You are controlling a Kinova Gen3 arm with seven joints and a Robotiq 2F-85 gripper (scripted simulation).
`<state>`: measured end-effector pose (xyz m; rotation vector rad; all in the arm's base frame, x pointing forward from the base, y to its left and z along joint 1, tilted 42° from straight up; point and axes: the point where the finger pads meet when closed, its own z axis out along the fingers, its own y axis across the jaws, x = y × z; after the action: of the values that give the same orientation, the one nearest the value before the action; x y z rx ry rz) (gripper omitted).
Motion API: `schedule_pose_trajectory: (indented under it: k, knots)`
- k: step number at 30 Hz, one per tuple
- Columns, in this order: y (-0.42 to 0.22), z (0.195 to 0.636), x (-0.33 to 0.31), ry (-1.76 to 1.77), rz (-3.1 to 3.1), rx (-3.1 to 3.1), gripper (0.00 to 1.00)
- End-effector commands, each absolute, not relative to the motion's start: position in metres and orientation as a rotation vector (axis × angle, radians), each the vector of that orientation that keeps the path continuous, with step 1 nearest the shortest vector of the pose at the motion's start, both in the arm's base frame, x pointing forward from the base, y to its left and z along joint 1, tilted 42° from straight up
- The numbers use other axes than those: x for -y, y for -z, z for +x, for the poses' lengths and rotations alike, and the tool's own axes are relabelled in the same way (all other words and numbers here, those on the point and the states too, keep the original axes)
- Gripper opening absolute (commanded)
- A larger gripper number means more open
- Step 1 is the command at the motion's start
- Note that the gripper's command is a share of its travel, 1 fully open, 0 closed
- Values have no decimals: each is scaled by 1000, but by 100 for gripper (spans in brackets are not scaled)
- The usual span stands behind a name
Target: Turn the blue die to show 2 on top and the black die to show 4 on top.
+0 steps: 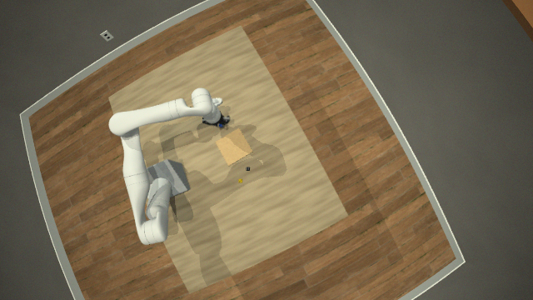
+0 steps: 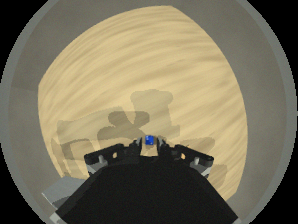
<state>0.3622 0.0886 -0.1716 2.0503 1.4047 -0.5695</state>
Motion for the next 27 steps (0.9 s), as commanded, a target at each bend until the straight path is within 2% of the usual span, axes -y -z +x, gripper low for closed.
schedule_pose_trajectory:
  k: [1,27]
  knots:
    - [171,363,-90,567,2051,-1406,31]
    - [177,362,-84,567,2051,-1406,31]
